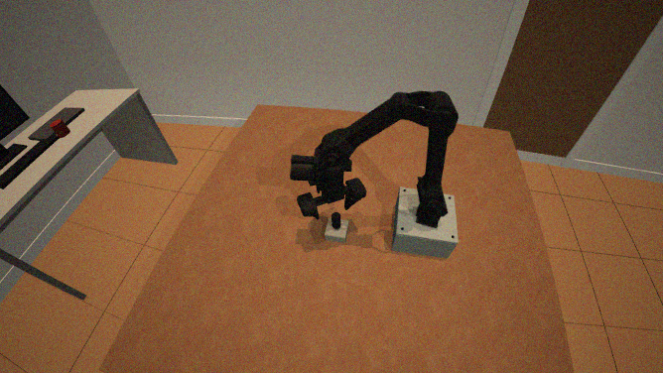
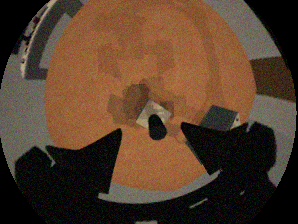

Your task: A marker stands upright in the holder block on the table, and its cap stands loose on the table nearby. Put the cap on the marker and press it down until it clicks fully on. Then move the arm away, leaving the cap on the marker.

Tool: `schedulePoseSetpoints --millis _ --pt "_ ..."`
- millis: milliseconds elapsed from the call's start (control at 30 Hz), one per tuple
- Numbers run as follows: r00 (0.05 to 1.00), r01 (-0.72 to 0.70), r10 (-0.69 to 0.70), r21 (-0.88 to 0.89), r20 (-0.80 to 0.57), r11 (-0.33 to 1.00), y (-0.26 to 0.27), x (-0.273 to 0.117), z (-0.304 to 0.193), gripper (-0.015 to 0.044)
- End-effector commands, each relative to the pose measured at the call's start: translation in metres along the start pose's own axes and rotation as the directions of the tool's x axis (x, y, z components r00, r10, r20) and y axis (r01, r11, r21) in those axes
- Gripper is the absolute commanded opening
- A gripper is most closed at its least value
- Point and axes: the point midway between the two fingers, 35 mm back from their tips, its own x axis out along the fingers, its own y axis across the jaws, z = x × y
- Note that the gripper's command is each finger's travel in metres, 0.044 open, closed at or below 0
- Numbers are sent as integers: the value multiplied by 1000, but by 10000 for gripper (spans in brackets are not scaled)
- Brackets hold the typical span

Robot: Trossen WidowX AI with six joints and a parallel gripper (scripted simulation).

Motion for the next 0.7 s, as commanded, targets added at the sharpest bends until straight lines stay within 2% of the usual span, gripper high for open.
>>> schedulePoseSetpoints --millis 0,100,167,300,467,533,667 --pt "1000 12 -12 4 -9 1000 -3 -9 -2 440" --pt "1000 12 -12 4 -9 1000 -3 -9 -2 440" --pt "1000 13 -14 -58 -9 998 -3 -11 -3 388" --pt "1000 18 -26 -417 -13 909 -4 -18 -5 283" --pt "999 13 -42 -783 -17 622 -4 -29 -8 151" --pt "999 11 -44 -820 -17 572 -4 -30 -9 99" --pt "999 11 -44 -820 -17 572 -4 -30 -9 0"
